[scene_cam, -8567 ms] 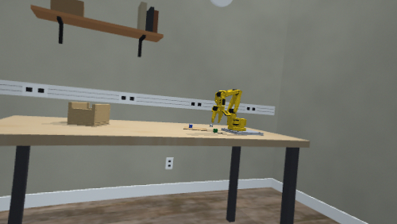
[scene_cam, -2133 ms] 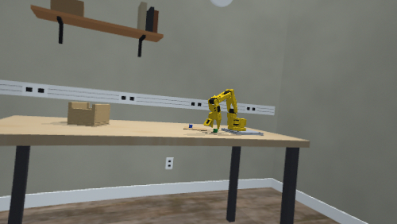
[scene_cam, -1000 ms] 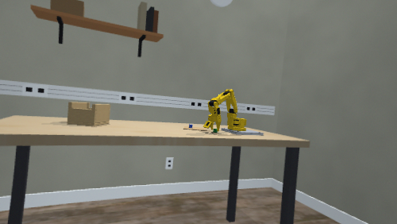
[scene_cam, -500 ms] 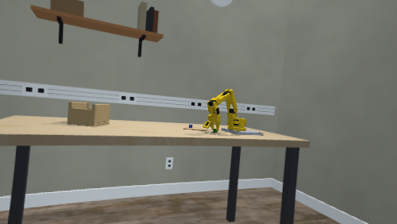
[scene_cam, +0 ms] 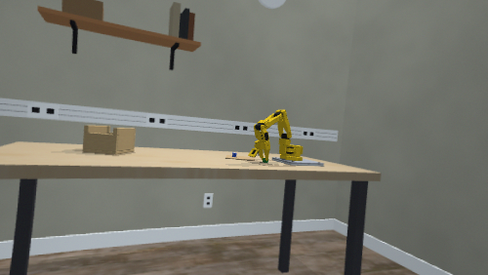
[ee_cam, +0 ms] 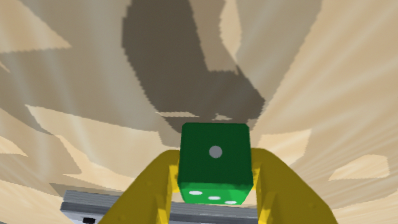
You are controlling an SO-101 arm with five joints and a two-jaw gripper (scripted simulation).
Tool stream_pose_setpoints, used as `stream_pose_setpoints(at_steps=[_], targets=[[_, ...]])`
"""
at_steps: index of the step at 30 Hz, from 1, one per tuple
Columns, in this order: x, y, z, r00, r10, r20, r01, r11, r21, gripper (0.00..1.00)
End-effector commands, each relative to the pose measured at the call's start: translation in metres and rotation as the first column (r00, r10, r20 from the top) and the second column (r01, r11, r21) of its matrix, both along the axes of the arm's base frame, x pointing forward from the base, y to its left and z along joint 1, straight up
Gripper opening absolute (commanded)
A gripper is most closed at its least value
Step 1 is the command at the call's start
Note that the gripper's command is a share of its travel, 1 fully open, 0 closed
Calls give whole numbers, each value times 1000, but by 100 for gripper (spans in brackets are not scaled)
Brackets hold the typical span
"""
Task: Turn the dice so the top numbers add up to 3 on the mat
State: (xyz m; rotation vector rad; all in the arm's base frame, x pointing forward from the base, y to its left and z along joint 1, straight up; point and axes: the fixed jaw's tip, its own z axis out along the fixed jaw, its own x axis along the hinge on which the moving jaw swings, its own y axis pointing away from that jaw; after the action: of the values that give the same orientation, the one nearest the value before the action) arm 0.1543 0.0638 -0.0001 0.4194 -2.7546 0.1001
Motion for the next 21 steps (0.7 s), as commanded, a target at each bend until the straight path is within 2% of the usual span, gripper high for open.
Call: stream_pose_setpoints(at_steps=[1,12,21], targets=[[-4,-3,-4,1000,2,-27,-2,1000,-3,10],[-4,-3,-4,1000,2,-27,-2,1000,-3,9],[-4,-3,-4,1000,2,-27,-2,1000,-3,1]])
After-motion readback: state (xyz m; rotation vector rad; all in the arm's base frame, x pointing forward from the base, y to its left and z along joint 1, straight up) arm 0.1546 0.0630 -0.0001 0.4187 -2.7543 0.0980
